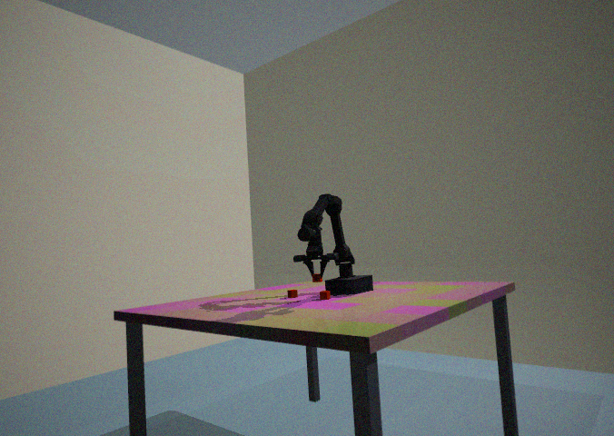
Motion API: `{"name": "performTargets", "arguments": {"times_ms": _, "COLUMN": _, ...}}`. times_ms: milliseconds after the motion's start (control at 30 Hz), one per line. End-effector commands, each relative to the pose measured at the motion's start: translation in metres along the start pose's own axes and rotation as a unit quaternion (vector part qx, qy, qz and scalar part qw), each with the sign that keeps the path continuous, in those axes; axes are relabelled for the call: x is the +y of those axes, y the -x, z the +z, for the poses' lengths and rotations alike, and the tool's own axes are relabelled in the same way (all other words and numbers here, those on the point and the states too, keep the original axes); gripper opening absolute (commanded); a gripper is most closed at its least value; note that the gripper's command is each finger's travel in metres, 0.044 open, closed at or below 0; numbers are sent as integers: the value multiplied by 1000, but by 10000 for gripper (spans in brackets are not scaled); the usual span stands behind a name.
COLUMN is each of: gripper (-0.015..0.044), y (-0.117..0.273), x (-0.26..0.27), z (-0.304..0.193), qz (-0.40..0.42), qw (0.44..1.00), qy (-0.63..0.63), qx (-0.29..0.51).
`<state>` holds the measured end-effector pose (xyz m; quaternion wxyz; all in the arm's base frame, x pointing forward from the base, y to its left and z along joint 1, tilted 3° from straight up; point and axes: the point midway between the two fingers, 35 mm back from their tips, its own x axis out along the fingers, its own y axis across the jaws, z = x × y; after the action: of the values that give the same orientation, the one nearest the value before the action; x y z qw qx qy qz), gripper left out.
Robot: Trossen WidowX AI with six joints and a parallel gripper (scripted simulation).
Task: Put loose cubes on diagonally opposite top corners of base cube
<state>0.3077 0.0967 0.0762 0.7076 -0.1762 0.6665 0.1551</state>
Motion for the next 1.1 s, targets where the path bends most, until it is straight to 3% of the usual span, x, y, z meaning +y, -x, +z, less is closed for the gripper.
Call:
{"name": "performTargets", "arguments": {"times_ms": 0, "gripper": 105, "y": -4, "x": 10, "z": 0, "qz": -2, "qw": 997, "qy": 80, "qx": 0}}
{"name": "performTargets", "arguments": {"times_ms": 333, "gripper": 105, "y": -13, "x": 35, "z": -1, "qz": -1, "qw": 961, "qy": 276, "qx": 0}}
{"name": "performTargets", "arguments": {"times_ms": 767, "gripper": 105, "y": -14, "x": 35, "z": -1, "qz": -1, "qw": 960, "qy": 279, "qx": 0}}
{"name": "performTargets", "arguments": {"times_ms": 1067, "gripper": 105, "y": -34, "x": 34, "z": -2, "qz": -1, "qw": 959, "qy": 282, "qx": 0}}
